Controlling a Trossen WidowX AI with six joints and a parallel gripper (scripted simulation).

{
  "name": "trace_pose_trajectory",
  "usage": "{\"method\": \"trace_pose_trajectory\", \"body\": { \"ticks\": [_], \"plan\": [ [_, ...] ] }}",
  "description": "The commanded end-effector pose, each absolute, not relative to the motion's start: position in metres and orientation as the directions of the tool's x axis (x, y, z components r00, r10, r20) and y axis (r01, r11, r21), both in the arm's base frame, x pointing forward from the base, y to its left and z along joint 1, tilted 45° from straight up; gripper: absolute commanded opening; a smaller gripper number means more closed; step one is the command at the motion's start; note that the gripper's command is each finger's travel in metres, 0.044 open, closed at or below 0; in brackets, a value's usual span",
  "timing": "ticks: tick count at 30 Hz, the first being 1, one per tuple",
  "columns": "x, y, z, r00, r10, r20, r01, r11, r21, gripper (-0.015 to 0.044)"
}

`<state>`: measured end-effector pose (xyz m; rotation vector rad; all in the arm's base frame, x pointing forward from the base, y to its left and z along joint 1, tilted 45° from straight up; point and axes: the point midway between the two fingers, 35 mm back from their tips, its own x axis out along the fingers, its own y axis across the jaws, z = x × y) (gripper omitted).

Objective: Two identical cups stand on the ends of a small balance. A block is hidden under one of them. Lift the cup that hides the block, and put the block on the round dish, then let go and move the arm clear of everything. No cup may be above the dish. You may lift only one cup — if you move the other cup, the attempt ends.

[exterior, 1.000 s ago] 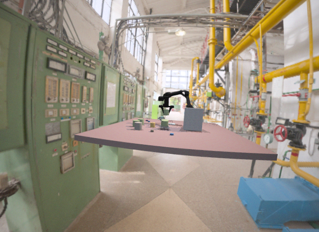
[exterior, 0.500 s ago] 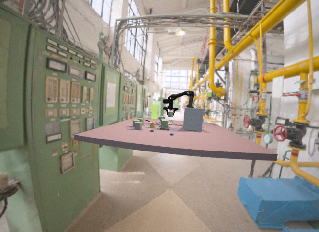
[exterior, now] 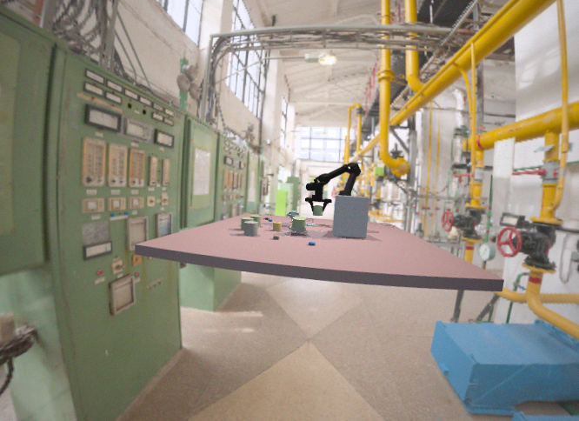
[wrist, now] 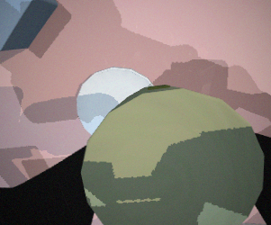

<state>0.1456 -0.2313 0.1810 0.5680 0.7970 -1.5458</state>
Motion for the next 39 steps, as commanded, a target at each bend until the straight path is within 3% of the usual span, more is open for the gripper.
{"method": "trace_pose_trajectory", "body": {
  "ticks": [1, 14, 39],
  "plan": [
    [0.130, -0.233, 0.182, -0.127, -0.657, -0.743, 0.987, -0.010, -0.161, 0.0000],
    [0.081, -0.236, 0.182, -0.141, -0.700, -0.700, 0.983, -0.013, -0.184, 0.0000],
    [0.073, -0.272, 0.146, -0.143, -0.701, -0.698, 0.982, -0.014, -0.187, 0.0000]
  ]
}}
